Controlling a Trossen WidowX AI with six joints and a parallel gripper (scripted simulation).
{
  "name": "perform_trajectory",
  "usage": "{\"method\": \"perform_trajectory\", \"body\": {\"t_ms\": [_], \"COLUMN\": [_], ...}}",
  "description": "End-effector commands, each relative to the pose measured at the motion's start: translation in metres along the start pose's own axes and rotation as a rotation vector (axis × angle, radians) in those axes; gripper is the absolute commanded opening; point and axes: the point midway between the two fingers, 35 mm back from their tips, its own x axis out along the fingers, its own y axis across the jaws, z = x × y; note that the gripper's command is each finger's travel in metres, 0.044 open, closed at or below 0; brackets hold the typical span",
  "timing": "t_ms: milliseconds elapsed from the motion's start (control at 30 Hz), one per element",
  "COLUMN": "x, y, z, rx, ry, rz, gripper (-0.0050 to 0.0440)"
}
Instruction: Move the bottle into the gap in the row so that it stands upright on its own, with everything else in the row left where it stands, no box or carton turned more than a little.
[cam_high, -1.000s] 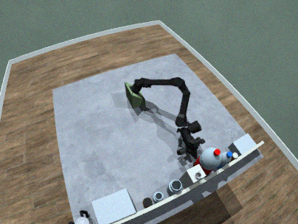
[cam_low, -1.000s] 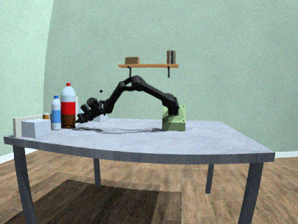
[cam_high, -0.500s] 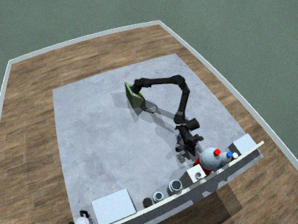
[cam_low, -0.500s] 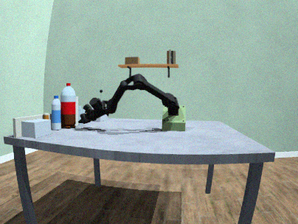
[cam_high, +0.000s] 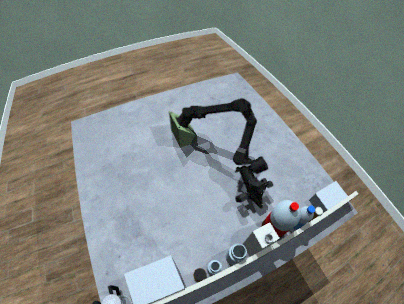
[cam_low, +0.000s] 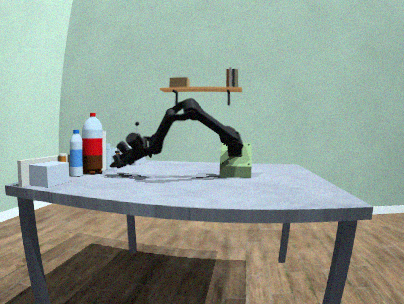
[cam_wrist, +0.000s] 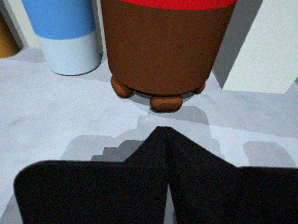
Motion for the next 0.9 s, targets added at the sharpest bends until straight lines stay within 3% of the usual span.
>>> {"method": "perform_trajectory", "body": {"t_ms": [0, 500, 600, 767, 867], "x": [-0.008, -0.028, -0.035, -0.062, -0.063], "y": [0.011, 0.01, 0.008, 0.009, 0.01], "z": [0.005, -0.004, 0.013, 0.068, 0.071], "rx": [0.003, 0.004, 0.0, -0.003, -0.004], "ry": [-0.015, -0.015, -0.011, -0.016, -0.017], "rz": [0.018, 0.018, 0.016, 0.02, 0.021], "gripper": [-0.005, -0.005, -0.005, -0.005, -0.005]}}
